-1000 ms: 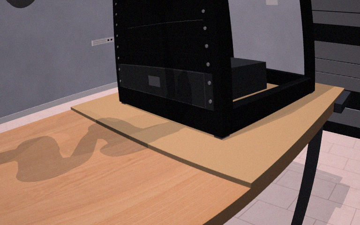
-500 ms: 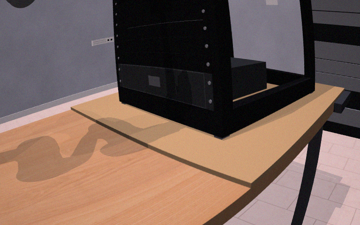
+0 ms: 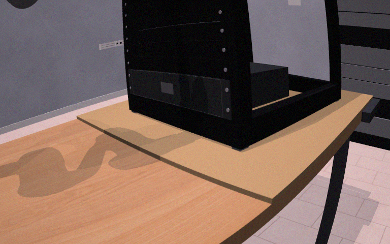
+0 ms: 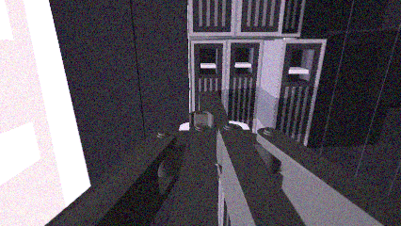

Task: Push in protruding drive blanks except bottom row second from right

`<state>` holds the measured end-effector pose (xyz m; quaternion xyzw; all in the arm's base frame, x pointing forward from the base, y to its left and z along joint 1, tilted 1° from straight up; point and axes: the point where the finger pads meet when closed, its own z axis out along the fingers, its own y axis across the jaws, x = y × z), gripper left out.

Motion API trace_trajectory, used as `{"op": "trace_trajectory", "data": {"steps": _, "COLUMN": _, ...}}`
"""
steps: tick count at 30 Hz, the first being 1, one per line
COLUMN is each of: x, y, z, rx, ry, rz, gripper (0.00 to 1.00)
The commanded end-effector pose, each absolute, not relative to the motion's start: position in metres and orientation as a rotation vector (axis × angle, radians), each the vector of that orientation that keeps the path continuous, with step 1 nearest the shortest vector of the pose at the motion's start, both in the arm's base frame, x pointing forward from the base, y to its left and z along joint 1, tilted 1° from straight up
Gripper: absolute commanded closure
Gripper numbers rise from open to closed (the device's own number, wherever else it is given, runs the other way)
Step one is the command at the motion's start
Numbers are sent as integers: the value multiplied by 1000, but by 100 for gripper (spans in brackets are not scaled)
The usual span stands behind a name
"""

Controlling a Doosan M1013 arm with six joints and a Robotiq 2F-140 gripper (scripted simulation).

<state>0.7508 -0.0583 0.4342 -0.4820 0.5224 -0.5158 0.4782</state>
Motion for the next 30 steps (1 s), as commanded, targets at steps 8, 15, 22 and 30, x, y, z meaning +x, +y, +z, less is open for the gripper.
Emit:
{"op": "trace_trajectory", "data": {"steps": 8, "x": 748, "y": -58, "z": 435, "rx": -1175, "ry": 1275, "rz": -1260, "gripper": 90}}
{"op": "trace_trajectory", "data": {"steps": 15, "x": 718, "y": -56, "z": 436, "rx": -1175, "ry": 1275, "rz": -1260, "gripper": 90}}
{"op": "trace_trajectory", "data": {"steps": 22, "x": 688, "y": -54, "z": 436, "rx": -1175, "ry": 1275, "rz": -1260, "gripper": 90}}
{"op": "trace_trajectory", "data": {"steps": 30, "x": 669, "y": -52, "z": 436, "rx": -1175, "ry": 1275, "rz": -1260, "gripper": 90}}
